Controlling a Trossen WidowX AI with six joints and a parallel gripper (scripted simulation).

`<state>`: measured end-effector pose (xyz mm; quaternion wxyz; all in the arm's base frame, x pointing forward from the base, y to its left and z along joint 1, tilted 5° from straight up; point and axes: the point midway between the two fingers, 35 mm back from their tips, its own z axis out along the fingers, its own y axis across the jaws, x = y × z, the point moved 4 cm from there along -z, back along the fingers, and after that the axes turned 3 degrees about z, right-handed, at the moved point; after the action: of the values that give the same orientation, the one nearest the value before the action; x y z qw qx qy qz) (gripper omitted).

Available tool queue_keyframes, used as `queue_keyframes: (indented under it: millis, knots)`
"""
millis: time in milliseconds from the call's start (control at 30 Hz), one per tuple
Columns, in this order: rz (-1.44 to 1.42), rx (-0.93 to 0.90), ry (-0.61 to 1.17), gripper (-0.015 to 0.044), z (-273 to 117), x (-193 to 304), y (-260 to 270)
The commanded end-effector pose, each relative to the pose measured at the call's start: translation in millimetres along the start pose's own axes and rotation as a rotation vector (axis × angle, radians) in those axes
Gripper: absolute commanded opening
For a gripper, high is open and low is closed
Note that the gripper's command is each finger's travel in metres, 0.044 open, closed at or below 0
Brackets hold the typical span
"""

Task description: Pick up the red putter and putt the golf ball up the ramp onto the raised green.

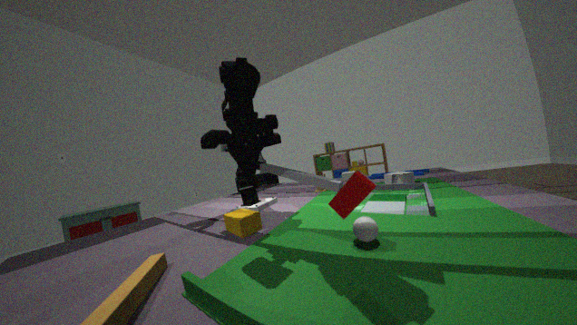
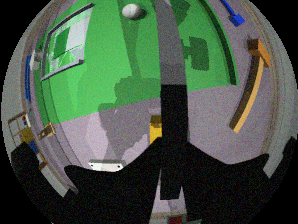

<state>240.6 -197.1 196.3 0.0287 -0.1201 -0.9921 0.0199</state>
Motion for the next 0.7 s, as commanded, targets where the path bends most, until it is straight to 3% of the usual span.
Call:
queue_keyframes:
  millis: [0, 667]
  knots:
    - [0.021, 0.008, -0.011, 0.0000, -3, -1, -4]
    - [0.021, 0.008, -0.011, 0.0000, 40, -2, -4]
